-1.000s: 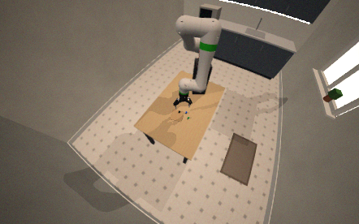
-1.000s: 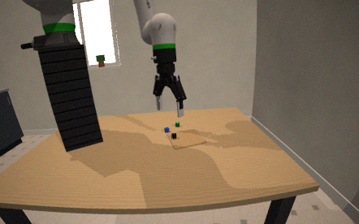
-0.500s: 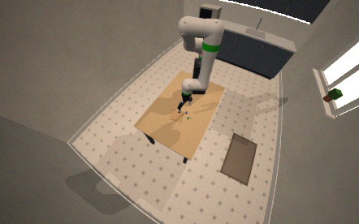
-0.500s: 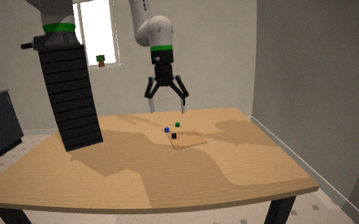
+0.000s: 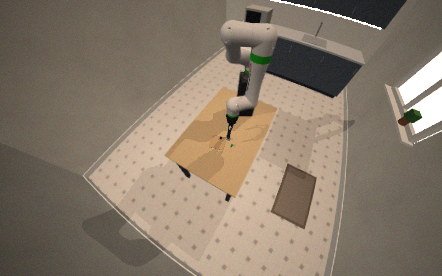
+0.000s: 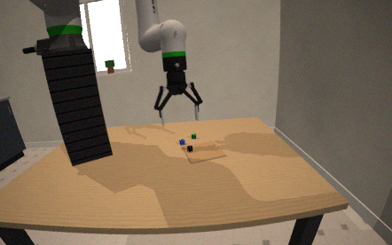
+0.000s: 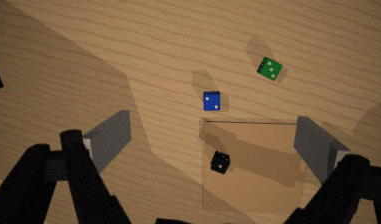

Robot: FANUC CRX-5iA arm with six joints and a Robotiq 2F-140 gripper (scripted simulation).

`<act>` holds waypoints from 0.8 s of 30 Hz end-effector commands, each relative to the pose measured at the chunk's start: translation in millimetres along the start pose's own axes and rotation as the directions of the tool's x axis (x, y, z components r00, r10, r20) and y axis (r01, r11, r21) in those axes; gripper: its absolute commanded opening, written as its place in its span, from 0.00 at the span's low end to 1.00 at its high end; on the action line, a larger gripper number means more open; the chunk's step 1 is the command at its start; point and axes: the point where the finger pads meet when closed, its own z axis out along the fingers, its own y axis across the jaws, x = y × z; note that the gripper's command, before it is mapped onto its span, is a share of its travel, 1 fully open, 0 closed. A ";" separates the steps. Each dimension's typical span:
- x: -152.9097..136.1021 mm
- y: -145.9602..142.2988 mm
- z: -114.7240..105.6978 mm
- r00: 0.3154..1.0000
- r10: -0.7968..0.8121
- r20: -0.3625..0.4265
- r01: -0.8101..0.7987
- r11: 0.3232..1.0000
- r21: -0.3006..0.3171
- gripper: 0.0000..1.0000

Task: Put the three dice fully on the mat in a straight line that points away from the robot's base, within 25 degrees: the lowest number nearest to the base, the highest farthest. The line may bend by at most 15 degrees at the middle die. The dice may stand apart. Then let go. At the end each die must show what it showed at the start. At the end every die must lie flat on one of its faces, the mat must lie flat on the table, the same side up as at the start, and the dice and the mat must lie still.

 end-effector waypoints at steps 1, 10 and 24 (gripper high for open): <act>1.4 -0.2 0.2 0.998 -0.057 -0.015 0.057 0.998 0.010 1.00; 1.4 -0.2 0.2 0.998 -0.058 -0.015 0.058 0.998 0.010 0.21; 1.4 -0.2 0.2 0.998 -0.058 -0.015 0.058 0.998 0.010 0.21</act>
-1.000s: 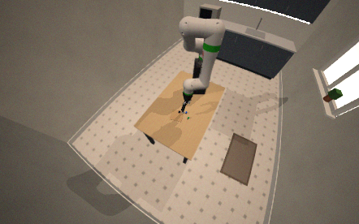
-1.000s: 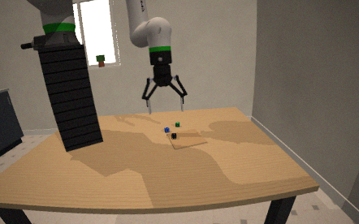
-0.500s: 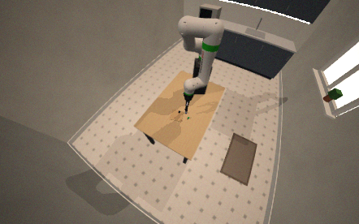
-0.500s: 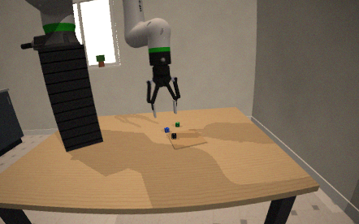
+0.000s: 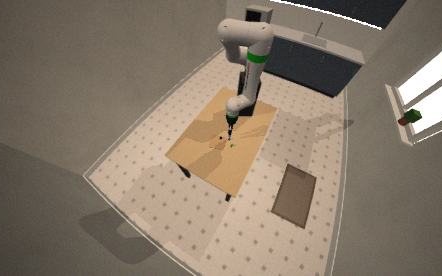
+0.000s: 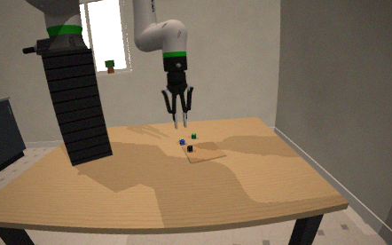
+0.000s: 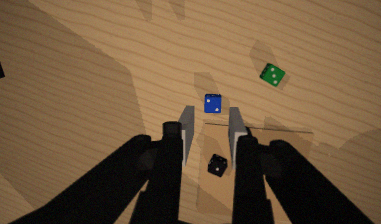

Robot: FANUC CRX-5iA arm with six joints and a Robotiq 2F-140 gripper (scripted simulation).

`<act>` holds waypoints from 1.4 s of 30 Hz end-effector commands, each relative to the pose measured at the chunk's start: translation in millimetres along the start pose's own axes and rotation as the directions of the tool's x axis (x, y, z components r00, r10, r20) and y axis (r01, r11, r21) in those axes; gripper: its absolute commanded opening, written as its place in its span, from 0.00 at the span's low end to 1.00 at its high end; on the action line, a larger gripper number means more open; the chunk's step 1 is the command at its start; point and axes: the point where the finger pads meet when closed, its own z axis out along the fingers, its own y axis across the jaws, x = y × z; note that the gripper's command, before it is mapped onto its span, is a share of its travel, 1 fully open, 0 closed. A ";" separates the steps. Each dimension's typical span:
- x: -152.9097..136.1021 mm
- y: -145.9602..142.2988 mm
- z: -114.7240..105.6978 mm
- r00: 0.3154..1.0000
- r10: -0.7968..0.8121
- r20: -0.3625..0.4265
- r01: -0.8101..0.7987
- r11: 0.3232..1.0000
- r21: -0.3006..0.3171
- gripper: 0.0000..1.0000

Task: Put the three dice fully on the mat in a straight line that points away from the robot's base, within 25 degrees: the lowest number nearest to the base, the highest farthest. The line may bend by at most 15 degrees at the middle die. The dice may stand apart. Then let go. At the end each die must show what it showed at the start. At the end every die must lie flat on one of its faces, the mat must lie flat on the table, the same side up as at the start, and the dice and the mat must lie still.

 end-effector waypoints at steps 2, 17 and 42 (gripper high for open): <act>-0.1 0.2 -0.1 1.000 0.000 0.000 0.000 1.000 0.000 0.21; -0.1 0.2 0.1 1.000 0.000 0.000 0.000 1.000 0.001 0.21; -0.2 0.2 19.2 1.000 0.000 -0.003 0.000 1.000 0.001 0.21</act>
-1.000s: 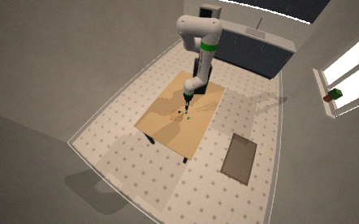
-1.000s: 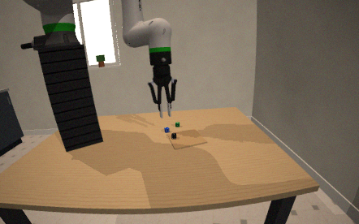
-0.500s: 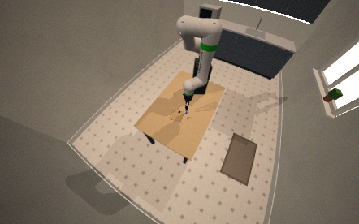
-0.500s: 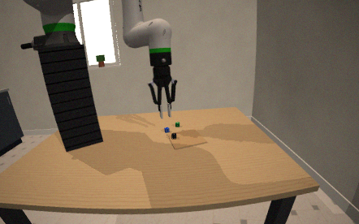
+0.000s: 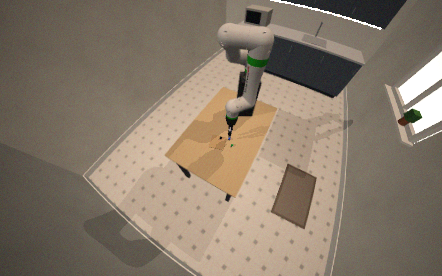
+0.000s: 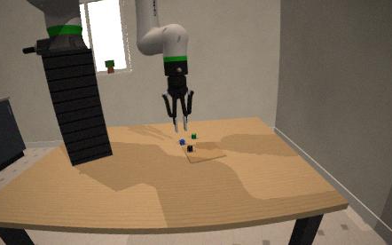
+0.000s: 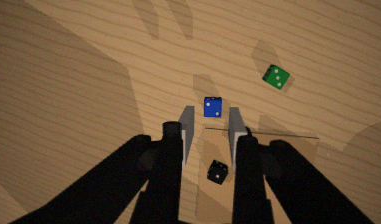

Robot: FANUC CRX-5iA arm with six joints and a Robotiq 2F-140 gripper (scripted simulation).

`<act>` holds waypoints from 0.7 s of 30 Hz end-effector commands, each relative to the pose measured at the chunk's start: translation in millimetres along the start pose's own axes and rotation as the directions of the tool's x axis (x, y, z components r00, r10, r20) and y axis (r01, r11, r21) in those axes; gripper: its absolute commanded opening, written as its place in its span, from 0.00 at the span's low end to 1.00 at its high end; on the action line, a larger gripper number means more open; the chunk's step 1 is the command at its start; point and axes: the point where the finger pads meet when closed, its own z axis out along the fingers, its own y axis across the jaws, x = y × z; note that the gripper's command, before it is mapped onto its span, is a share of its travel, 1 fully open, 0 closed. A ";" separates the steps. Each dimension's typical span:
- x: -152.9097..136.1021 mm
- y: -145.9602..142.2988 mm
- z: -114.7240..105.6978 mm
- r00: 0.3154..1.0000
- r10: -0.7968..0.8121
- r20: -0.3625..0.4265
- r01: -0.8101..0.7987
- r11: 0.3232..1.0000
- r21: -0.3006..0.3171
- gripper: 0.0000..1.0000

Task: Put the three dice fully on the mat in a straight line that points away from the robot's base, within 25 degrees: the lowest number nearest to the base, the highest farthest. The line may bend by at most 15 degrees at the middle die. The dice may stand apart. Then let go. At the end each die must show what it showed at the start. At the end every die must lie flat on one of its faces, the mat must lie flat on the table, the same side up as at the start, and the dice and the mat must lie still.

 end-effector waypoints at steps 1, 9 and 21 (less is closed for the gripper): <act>-0.2 0.1 4.4 1.000 0.000 0.002 0.000 1.000 -0.002 0.21; -0.3 0.2 17.2 1.000 0.000 0.002 0.000 1.000 -0.002 0.21; -0.5 0.2 29.9 1.000 0.000 0.002 0.000 1.000 -0.002 0.21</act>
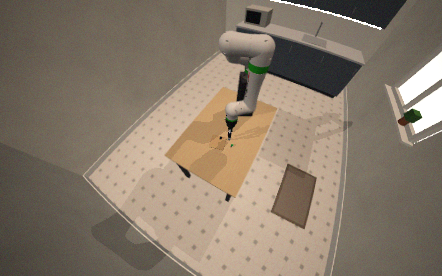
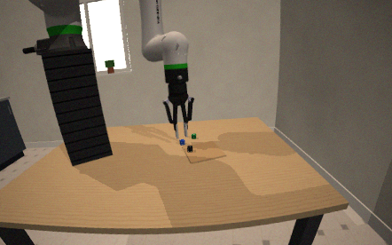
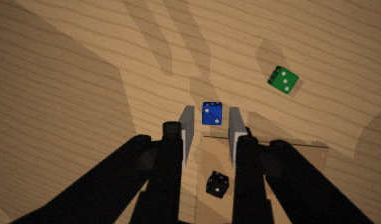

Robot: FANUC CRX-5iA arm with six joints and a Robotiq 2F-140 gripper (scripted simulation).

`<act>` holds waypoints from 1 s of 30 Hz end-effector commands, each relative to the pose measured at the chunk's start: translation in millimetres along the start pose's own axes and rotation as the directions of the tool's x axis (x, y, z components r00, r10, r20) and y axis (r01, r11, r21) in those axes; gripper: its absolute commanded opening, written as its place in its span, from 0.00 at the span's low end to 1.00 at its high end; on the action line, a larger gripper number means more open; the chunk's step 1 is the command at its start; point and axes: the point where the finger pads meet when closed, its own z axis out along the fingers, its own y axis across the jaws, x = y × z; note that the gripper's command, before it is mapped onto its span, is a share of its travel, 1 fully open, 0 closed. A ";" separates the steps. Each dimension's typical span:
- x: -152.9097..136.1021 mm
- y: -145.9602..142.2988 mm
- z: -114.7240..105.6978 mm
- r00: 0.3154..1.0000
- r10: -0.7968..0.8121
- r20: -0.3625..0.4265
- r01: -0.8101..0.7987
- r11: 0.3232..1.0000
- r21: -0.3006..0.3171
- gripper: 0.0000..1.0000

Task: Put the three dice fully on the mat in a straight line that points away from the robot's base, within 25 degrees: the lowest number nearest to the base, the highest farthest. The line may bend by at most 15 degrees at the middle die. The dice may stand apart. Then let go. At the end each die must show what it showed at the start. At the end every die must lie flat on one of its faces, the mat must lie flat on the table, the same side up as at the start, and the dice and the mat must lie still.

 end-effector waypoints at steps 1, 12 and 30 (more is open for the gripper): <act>-0.2 0.1 2.7 1.000 0.000 0.002 0.000 1.000 -0.002 0.21; -0.2 0.1 7.0 1.000 0.000 0.002 0.000 1.000 -0.002 0.21; -0.2 0.1 7.3 1.000 0.000 0.002 0.000 1.000 -0.002 0.21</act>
